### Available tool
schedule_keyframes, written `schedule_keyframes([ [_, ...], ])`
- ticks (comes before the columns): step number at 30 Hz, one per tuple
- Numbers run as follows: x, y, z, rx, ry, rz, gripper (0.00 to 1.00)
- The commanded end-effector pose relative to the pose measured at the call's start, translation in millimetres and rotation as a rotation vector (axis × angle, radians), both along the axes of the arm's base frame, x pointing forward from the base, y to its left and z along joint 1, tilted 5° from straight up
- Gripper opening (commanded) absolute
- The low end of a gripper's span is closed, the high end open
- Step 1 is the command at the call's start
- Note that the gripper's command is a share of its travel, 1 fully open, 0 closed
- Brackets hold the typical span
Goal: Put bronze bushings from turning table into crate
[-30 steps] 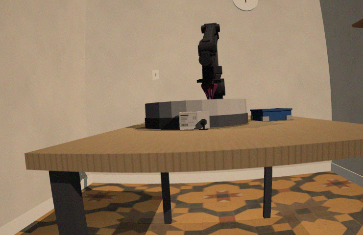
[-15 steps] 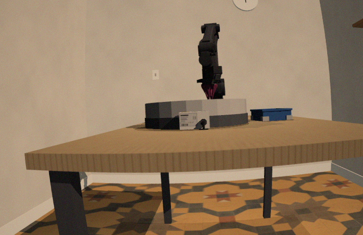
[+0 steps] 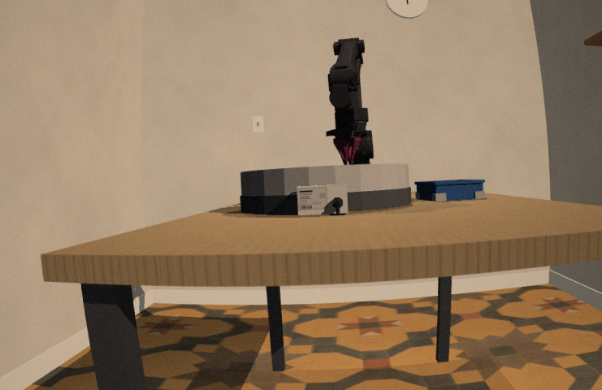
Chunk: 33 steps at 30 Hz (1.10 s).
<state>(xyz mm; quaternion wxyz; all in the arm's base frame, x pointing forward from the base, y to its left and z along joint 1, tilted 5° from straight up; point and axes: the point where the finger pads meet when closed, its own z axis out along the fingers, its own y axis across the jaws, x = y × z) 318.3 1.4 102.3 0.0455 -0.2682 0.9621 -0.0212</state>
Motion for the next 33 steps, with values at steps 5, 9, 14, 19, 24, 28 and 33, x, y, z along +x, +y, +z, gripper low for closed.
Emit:
schedule_keyframes([
  [5,22.8,-2.2,19.2,0.002,-0.041,0.004,0.12],
  [9,22.8,-2.2,19.2,0.002,-0.041,0.004,0.12],
  [14,22.8,-2.2,19.2,0.002,-0.041,0.004,0.12],
  [19,22.8,-2.2,19.2,0.002,-0.041,0.004,0.12],
  [24,22.8,-2.2,19.2,0.002,-0.041,0.004,0.12],
  [28,22.8,-2.2,19.2,0.002,-0.041,0.004,0.12],
  [33,21.9,-2.3,14.8,0.002,-0.043,0.004,0.12],
])
